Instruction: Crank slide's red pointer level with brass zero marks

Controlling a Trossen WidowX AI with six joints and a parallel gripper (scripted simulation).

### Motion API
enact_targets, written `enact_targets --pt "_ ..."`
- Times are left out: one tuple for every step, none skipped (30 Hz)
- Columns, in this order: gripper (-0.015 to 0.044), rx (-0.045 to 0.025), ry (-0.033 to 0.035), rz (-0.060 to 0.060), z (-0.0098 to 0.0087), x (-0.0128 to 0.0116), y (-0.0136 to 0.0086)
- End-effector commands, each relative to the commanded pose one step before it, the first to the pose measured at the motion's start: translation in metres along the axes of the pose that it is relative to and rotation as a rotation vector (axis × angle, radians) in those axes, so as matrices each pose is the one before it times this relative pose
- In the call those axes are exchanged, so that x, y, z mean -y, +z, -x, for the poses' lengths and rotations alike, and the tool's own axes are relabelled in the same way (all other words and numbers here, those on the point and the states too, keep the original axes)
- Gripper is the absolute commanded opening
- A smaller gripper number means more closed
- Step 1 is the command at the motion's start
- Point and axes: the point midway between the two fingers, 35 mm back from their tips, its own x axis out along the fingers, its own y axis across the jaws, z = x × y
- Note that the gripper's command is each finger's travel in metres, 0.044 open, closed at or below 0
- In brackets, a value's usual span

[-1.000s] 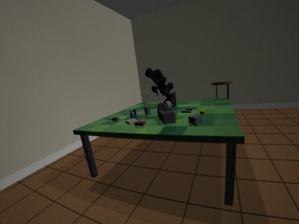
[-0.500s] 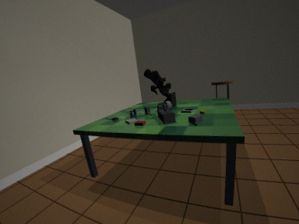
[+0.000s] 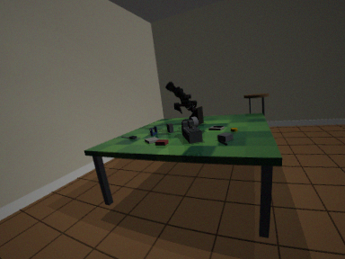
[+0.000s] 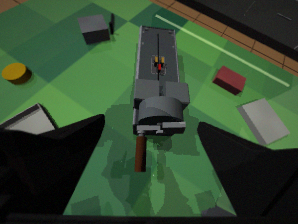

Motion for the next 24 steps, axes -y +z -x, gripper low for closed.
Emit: enact_targets --pt "0.044 -0.01731 0.01403 0.0113 -0.01815 -0.00502 -0.02186" --pt "0.044 0.0 -0.00052 0.0003 -0.00378 -0.00006 -0.00467" --pt "0.044 0.00002 -0.00061 0.0003 -0.00361 -0.0001 -0.00473" --pt "0.044 0.00003 -0.00057 0.0003 -0.00283 -0.0001 -0.00391" --pt "0.044 0.00003 -0.00037 0.0002 -0.00164 -0.00007 -0.00236" --pt "0.044 0.00001 -0.00013 0.0001 -0.00054 -0.00003 -0.00079" --pt "0.044 0.0 0.0 0.0 0.0 0.0 0.0" --pt "0.044 0.0 0.0 0.0 0.0 0.0 0.0" --pt "0.044 -0.00002 0.00002 0.0 -0.00021 0.00001 -0.00017" --pt "0.044 -0.00006 0.00005 0.0 -0.00064 0.00003 -0.00051" --pt "0.044 -0.00009 0.00007 0.0 -0.00107 0.00004 -0.00085" --pt "0.044 -0.00011 0.00008 0.0 -0.00129 0.00005 -0.00104" --pt "0.044 -0.0001 0.00008 0.0 -0.00128 0.00005 -0.00105" --pt "0.044 -0.0001 0.00007 0.0 -0.00127 0.00005 -0.00106" --pt "0.044 -0.0001 0.00006 0.0 -0.00126 0.00004 -0.00106" --pt "0.044 -0.00009 0.00005 0.0 -0.00125 0.00004 -0.00107" --pt "0.044 -0.00009 0.00005 0.0 -0.00124 0.00004 -0.00108" --pt "0.044 -0.00009 0.00004 0.0 -0.00123 0.00003 -0.00108" --pt "0.044 -0.00008 0.00003 0.0 -0.00122 0.00003 -0.00109" --pt "0.044 -0.00008 0.00003 0.0 -0.00121 0.00003 -0.0011" --pt "0.044 -0.00008 0.00002 0.0 -0.0012 0.00003 -0.0011" --pt "0.044 -0.00007 0.00001 0.0 -0.00119 0.00002 -0.00111" --pt "0.044 -0.00007 0.00001 0.0 -0.00118 0.00002 -0.00112" --pt "0.044 -0.00007 0.0 0.0 -0.00117 0.00002 -0.00112"
